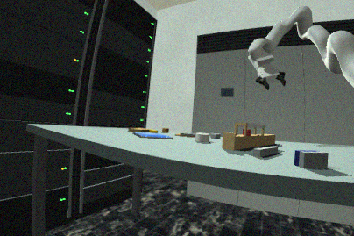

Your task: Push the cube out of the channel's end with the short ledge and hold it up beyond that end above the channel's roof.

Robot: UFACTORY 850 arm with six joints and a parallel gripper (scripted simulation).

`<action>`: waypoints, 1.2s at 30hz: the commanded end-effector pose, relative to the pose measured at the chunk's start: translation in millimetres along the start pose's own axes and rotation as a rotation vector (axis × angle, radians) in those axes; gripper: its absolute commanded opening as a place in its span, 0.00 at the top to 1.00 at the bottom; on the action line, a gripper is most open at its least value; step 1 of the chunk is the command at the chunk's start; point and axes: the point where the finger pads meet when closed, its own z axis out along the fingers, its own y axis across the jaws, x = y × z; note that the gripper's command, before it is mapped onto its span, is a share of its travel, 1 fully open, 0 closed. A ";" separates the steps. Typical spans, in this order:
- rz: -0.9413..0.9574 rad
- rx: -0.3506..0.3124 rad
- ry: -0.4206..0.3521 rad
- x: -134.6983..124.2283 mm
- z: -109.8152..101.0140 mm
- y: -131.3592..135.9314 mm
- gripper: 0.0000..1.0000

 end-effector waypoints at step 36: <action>-1.581 0.460 -0.449 106.9 194.6 147.5 1.00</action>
